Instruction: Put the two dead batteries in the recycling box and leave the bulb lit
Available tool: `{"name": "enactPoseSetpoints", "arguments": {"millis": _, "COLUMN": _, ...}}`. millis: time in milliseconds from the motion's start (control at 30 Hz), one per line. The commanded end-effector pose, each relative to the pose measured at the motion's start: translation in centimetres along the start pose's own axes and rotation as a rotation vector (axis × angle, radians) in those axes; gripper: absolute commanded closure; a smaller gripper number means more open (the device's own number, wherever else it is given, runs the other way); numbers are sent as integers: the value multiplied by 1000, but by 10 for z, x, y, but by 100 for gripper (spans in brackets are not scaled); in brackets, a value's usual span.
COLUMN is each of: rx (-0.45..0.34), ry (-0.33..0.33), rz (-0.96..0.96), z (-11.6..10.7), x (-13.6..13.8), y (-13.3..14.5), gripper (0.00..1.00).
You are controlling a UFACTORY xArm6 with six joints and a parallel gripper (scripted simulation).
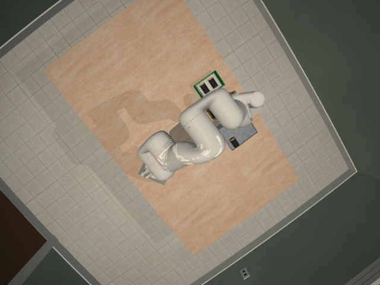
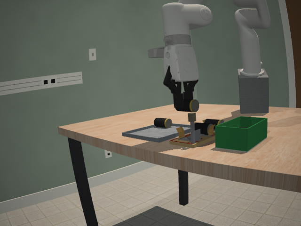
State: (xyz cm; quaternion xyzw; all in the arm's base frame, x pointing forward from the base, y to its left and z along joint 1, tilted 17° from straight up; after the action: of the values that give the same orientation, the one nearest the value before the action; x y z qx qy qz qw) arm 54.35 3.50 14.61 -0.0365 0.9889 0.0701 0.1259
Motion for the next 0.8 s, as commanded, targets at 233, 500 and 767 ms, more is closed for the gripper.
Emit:
{"name": "enactPoseSetpoints", "arguments": {"millis": 233, "rx": 0, "ry": -3, "rz": 0, "z": 40, "x": -1, "y": 0, "gripper": 72}}
{"name": "enactPoseSetpoints", "arguments": {"millis": 500, "rx": 0, "ry": -3, "rz": 0, "z": 45, "x": -1, "y": 0, "gripper": 72}}
{"name": "enactPoseSetpoints", "arguments": {"millis": 767, "rx": 0, "ry": -3, "rz": 0, "z": 45, "x": -1, "y": 0, "gripper": 72}}
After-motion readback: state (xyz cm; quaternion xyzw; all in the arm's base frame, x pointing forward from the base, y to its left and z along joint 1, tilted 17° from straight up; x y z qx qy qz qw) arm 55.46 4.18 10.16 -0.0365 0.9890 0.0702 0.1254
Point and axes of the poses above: the point where the finger pads meet when closed, its own z axis out along the fingers, its own x axis across the jaws, y = z × x, the point moved 7 cm from there along -z, back along the fingers, and after that the axes turned 3 degrees about -z, right-handed, at the moved point
